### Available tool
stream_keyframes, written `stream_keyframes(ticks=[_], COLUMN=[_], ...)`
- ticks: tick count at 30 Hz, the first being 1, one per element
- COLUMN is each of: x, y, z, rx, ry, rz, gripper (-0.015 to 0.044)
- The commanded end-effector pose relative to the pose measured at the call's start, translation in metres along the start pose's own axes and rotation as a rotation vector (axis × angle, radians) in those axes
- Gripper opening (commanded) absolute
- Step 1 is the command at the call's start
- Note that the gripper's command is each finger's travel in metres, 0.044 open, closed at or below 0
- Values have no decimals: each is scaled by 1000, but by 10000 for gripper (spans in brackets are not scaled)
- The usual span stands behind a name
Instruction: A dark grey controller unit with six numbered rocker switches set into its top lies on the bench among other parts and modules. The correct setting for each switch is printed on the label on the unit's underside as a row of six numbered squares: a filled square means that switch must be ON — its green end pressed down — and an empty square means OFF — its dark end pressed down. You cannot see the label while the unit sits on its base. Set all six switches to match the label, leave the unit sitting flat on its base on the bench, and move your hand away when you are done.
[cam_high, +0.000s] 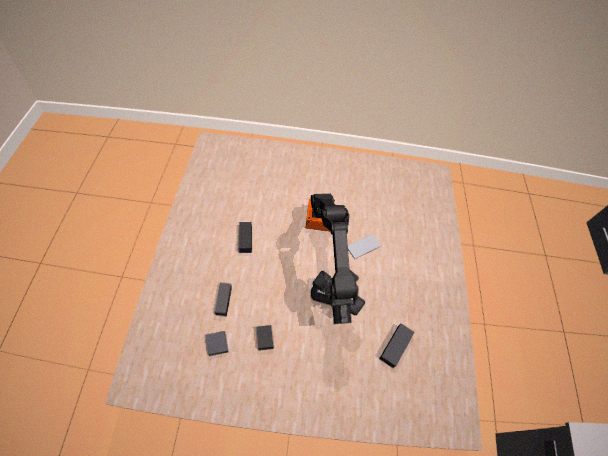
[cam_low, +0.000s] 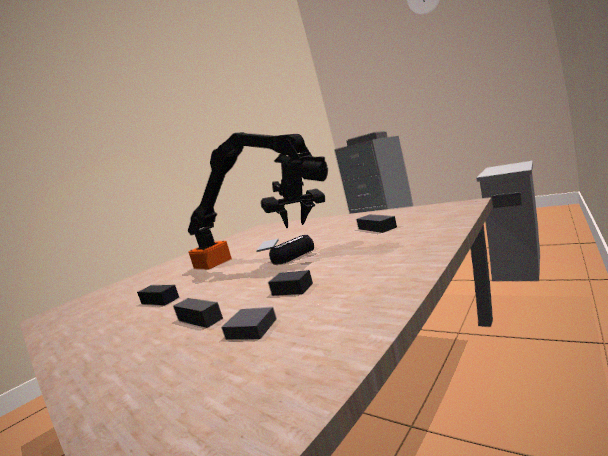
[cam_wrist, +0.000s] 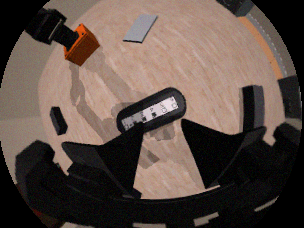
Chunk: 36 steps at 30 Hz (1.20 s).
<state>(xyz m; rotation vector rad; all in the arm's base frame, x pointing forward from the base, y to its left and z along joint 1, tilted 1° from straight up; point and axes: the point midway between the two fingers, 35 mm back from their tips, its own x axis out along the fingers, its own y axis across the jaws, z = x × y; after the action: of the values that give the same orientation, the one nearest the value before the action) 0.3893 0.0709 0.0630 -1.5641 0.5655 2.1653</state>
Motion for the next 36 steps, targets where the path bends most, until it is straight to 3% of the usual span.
stream_keyframes(ticks=[1,5,15,36], x=[1,3,6,11], y=[-3,-5,-11,-18], z=[4,6,12,22], rx=[412,742,1554,2669], ry=[38,59,88,13], rz=[-6,-25,-109,-297], gripper=[341,440,440,440])
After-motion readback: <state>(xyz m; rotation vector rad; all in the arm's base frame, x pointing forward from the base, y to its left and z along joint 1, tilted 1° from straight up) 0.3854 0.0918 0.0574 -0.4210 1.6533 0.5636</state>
